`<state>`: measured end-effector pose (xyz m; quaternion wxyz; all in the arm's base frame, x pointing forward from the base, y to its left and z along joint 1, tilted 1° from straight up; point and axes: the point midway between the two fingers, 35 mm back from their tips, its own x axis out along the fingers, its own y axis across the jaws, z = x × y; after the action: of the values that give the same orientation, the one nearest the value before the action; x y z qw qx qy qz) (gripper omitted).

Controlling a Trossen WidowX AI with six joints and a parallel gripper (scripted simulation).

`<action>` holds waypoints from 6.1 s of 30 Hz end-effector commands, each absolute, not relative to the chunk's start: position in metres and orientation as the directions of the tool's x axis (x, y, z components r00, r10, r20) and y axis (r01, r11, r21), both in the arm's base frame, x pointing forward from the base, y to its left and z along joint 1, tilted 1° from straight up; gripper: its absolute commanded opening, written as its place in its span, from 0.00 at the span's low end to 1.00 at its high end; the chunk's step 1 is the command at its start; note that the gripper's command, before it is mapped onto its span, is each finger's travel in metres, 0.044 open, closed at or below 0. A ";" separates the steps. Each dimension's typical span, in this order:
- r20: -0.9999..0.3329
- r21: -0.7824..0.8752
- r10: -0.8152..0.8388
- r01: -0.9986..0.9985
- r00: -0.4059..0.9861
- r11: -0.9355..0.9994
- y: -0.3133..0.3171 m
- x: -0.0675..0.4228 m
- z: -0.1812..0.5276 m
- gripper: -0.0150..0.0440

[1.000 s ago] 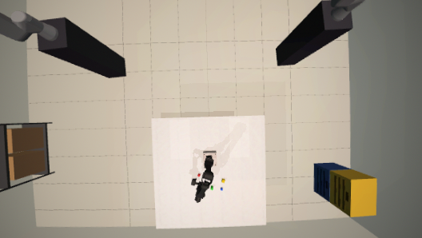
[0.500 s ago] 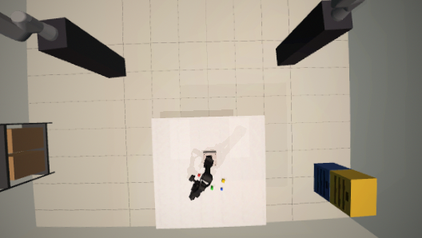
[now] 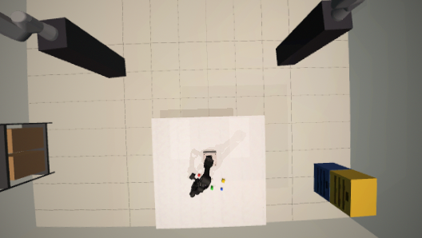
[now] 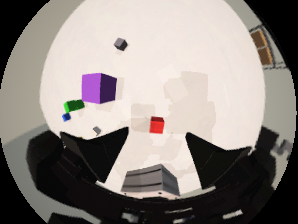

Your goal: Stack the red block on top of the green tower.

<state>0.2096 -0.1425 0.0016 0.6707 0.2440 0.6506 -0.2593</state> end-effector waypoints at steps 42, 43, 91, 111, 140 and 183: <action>-0.999 -0.006 -0.026 0.665 0.020 0.747 -0.142 0.210 -0.031 0.64; -0.999 -0.006 -0.026 0.665 0.020 0.747 -0.142 0.210 -0.031 0.60; -0.999 -0.006 -0.027 0.665 0.021 0.747 -0.140 0.207 0.088 0.25; -0.999 -0.001 -0.027 0.652 0.030 0.758 -0.084 0.298 0.094 0.25; -0.999 0.014 -0.013 0.665 0.036 0.747 -0.004 0.367 0.050 0.25; -0.999 0.011 -0.015 0.661 0.034 0.750 -0.004 0.367 0.020 0.30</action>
<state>0.3668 -0.0042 0.0200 0.6742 0.2492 0.6485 -0.2505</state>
